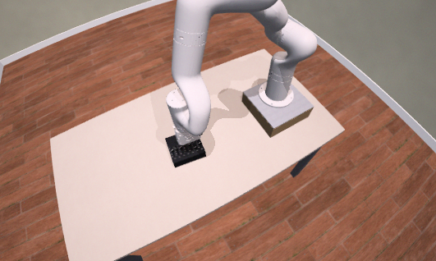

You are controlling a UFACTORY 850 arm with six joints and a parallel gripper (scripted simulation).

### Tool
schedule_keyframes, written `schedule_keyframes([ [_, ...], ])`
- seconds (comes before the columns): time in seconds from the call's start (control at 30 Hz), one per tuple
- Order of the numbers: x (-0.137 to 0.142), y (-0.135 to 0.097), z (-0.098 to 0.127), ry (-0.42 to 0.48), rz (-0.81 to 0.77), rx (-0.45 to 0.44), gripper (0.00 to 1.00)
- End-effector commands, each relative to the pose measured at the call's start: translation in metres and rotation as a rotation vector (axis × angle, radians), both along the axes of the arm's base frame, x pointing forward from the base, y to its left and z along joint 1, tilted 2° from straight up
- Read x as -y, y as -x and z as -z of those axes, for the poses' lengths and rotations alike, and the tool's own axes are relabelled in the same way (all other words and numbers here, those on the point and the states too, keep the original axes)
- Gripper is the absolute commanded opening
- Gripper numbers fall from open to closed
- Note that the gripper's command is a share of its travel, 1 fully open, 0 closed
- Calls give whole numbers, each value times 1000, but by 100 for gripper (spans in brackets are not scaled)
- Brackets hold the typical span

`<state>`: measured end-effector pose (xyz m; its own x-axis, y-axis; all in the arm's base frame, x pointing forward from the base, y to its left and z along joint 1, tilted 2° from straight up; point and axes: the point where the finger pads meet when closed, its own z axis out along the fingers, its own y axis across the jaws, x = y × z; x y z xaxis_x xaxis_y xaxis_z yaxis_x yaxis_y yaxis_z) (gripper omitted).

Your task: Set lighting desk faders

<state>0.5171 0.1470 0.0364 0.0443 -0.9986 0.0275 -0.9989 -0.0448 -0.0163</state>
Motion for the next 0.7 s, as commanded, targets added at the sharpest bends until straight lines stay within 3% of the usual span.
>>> schedule_keyframes([
  [0.0,0,-1,-2,-1,0,2,100],
  [0.23,-1,-1,-13,-1,0,2,100],
  [0.67,-2,0,-70,-1,0,2,100],
])
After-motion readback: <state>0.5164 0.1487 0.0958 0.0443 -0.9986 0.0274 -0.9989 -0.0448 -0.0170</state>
